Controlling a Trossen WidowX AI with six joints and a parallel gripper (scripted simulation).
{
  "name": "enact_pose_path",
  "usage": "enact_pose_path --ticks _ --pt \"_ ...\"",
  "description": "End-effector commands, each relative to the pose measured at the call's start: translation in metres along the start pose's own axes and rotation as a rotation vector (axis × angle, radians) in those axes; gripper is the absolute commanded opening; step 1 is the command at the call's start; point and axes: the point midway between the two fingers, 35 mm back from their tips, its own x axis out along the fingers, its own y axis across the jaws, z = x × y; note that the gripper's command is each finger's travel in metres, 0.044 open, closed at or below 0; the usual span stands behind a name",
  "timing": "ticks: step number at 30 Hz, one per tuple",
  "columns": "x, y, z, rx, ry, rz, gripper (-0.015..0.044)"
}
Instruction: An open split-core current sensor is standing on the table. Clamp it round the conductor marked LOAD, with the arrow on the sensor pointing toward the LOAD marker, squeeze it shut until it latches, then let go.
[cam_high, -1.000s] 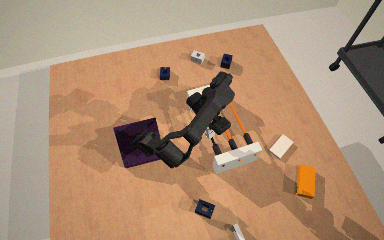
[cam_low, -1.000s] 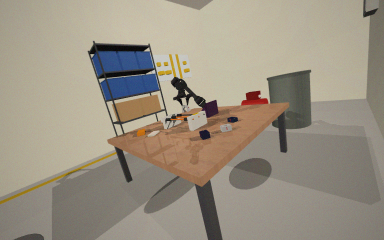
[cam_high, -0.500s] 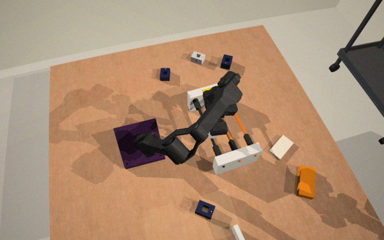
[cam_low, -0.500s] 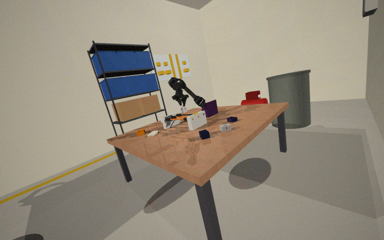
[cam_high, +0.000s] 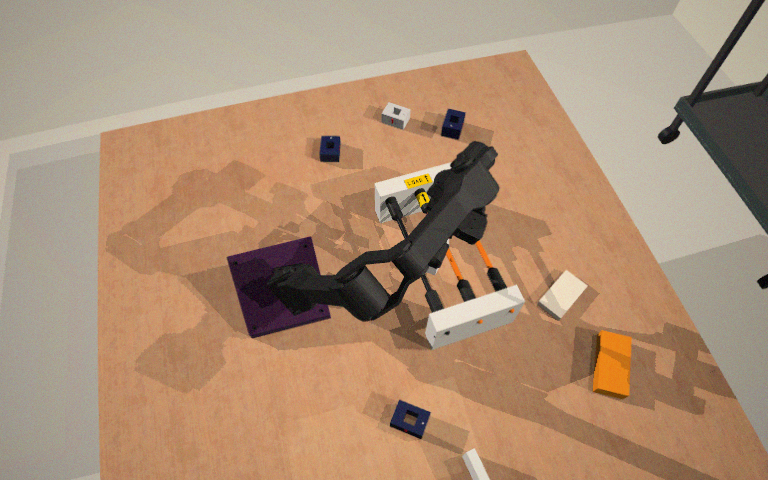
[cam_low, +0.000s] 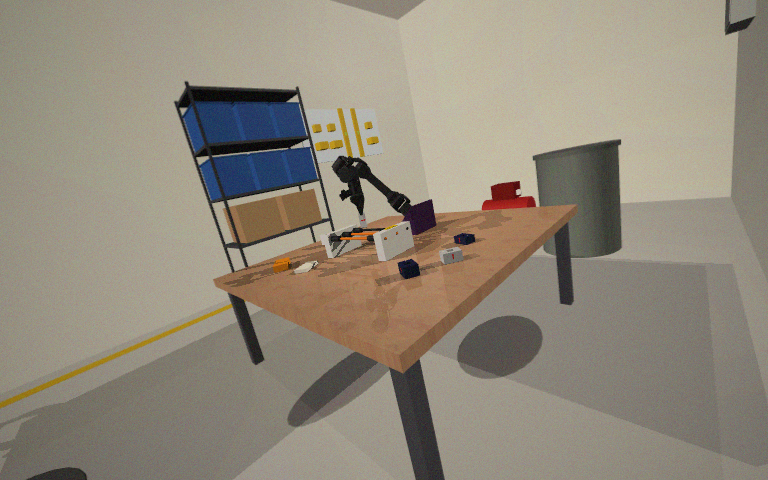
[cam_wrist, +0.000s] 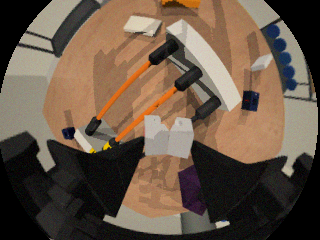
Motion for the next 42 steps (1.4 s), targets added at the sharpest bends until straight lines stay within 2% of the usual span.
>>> enact_pose_path --ticks 1,19,42 --pt "-0.003 0.006 0.007 0.143 -0.008 0.013 0.0" --pt "0.003 0.023 0.03 0.801 -0.008 0.014 0.0" --pt "0.033 0.025 0.032 0.808 -0.008 0.015 0.0"
